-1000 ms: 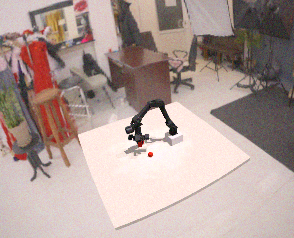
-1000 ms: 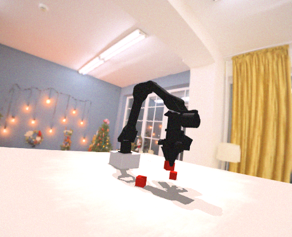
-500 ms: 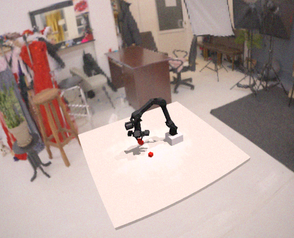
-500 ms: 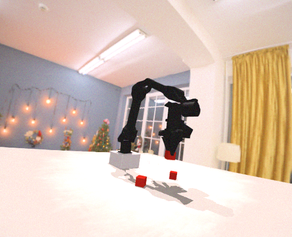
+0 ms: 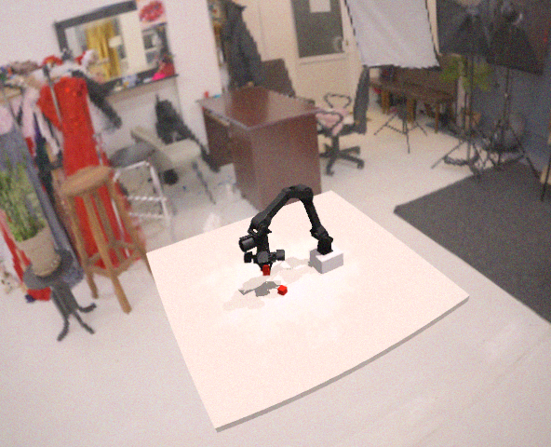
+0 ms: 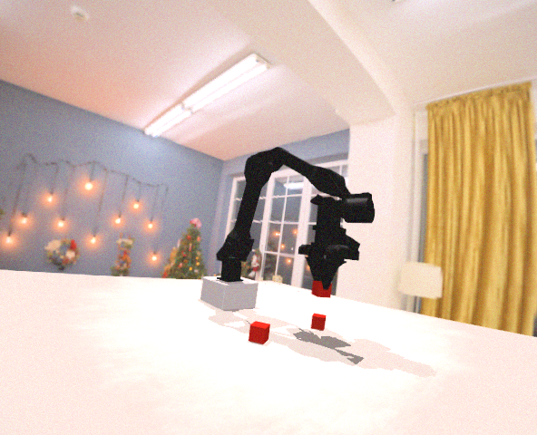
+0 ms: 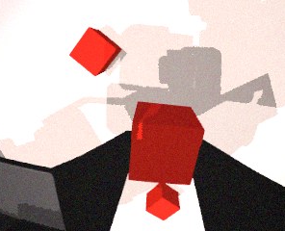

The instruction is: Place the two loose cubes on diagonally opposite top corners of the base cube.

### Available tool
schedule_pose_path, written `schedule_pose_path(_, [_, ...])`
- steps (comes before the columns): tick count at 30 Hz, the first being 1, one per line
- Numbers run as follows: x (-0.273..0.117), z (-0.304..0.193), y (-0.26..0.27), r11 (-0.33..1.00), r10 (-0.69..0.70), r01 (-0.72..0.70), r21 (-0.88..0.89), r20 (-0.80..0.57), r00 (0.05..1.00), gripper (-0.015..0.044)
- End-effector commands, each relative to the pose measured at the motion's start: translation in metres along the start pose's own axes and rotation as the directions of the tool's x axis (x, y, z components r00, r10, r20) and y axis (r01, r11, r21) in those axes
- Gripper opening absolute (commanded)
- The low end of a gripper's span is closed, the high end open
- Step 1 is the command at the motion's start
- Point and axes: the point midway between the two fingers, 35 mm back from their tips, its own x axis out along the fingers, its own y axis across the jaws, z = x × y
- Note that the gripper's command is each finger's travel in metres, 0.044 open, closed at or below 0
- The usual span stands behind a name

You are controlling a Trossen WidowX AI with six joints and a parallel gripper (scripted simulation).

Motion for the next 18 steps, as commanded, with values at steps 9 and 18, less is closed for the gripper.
schedule_pose_path(9, [0.014, 0.026, 0.026, 0.999, 0.01, -0.01, -0.053, 0.001, 1.0, 0.0105])
schedule_pose_path(18, [0.023, 0.044, 0.047, 0.995, 0.012, -0.011, -0.098, 0.002, 1.0, 0.0105])
